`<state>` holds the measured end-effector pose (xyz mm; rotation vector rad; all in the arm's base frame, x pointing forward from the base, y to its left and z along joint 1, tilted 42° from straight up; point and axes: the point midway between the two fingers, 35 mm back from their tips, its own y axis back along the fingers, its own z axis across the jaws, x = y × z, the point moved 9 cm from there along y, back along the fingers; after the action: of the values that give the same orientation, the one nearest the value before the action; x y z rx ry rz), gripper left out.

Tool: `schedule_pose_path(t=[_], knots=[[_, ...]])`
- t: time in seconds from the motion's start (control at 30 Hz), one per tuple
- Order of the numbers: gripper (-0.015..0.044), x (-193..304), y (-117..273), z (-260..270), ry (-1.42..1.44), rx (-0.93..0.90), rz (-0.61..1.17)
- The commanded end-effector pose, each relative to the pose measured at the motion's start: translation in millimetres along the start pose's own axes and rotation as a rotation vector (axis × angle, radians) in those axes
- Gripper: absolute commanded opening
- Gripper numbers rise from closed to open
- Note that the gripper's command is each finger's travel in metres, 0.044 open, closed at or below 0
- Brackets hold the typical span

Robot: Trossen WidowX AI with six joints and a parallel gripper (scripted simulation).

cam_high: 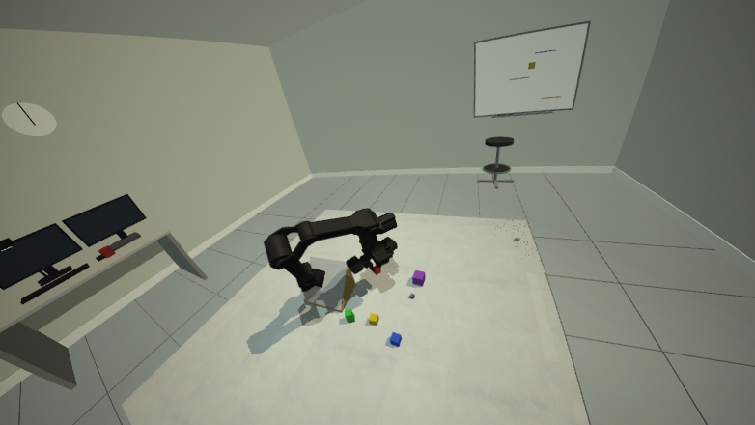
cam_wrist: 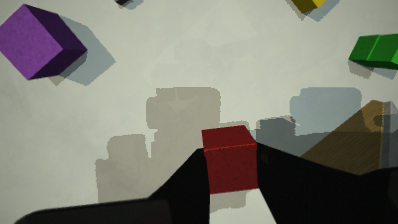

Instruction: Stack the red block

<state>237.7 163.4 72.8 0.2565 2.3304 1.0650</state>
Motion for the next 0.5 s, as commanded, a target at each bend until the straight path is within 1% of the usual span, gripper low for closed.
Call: schedule_pose_path(t=[0.0, 0.3, 0.47], knots=[[0.0, -1, 13, 0, -0.01, -0.004, 0.006], [0.0, -1, 13, -1, -0.008, -0.004, 0.006], [0.0, -8, 15, -15, 0.011, -0.004, 0.013]])
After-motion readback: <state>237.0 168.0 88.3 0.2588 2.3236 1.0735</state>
